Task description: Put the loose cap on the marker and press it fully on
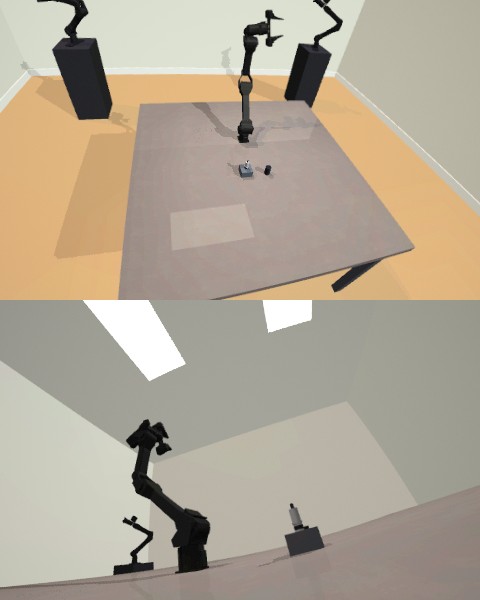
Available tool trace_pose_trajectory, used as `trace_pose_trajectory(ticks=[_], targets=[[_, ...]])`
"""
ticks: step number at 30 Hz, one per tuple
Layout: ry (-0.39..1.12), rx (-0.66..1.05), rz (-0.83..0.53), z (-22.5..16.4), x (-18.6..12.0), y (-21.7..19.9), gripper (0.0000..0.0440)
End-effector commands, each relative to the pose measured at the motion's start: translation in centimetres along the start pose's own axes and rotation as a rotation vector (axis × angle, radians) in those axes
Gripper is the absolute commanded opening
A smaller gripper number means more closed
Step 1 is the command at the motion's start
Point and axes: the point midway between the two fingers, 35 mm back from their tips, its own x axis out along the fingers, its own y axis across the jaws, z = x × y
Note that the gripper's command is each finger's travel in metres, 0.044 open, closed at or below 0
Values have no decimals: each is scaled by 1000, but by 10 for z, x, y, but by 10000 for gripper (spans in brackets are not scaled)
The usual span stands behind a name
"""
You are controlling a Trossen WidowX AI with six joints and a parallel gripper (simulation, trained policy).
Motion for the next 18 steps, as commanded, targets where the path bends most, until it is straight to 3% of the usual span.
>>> trace_pose_trajectory(ticks=[1,7,18], targets=[[2,8,1,-3,0,0,375],[9,49,2,-16,-3,-3,238],[22,129,16,-43,-7,-2,262]])
